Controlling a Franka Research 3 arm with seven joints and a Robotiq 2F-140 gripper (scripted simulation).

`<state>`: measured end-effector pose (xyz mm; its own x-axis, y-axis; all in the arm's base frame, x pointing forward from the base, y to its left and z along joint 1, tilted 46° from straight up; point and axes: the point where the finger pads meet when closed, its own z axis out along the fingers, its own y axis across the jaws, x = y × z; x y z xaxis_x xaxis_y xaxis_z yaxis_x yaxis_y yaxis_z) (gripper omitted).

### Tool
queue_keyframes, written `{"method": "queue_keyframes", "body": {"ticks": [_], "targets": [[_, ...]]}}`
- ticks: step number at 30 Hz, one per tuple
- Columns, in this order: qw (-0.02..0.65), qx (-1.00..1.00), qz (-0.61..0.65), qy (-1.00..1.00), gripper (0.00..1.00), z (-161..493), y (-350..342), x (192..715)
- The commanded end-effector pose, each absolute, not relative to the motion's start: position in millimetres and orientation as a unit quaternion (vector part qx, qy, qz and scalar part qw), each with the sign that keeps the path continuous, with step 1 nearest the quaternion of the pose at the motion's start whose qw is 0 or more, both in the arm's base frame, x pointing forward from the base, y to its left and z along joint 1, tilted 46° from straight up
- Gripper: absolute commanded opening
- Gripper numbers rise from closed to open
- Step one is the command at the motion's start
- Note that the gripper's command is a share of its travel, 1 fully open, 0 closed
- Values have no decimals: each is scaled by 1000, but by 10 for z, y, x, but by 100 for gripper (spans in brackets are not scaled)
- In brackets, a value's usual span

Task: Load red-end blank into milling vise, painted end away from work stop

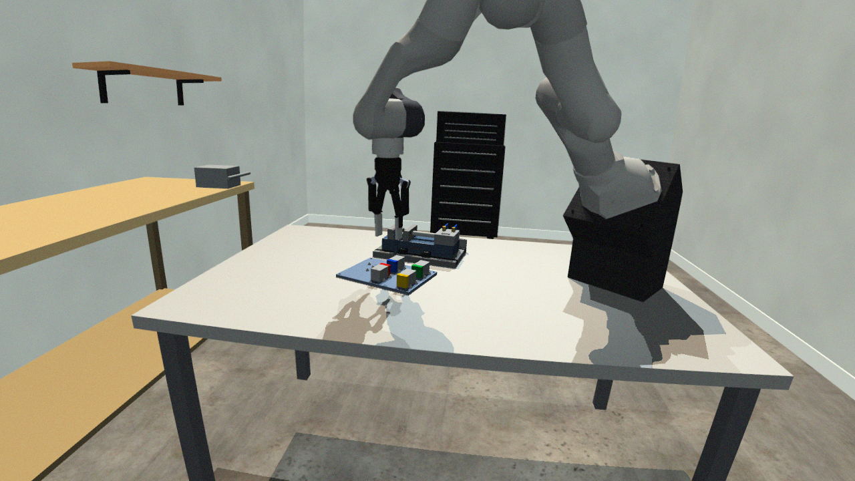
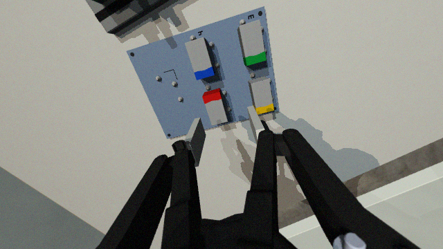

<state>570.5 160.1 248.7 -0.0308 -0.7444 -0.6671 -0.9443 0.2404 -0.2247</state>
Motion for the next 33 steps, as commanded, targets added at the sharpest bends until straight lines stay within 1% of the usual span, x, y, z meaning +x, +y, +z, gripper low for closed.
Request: {"method": "queue_keyframes", "body": {"ticks": [1, 7, 12, 33], "targets": [[365, -604, 130, 697, 41, 2529, 1580, 5797], [365, -604, 130, 697, 41, 2529, 1580, 5797], [365, -604, 130, 697, 41, 2279, 1966, 6129], [365, -604, 130, 697, 41, 2325, 1892, 6080]]}}
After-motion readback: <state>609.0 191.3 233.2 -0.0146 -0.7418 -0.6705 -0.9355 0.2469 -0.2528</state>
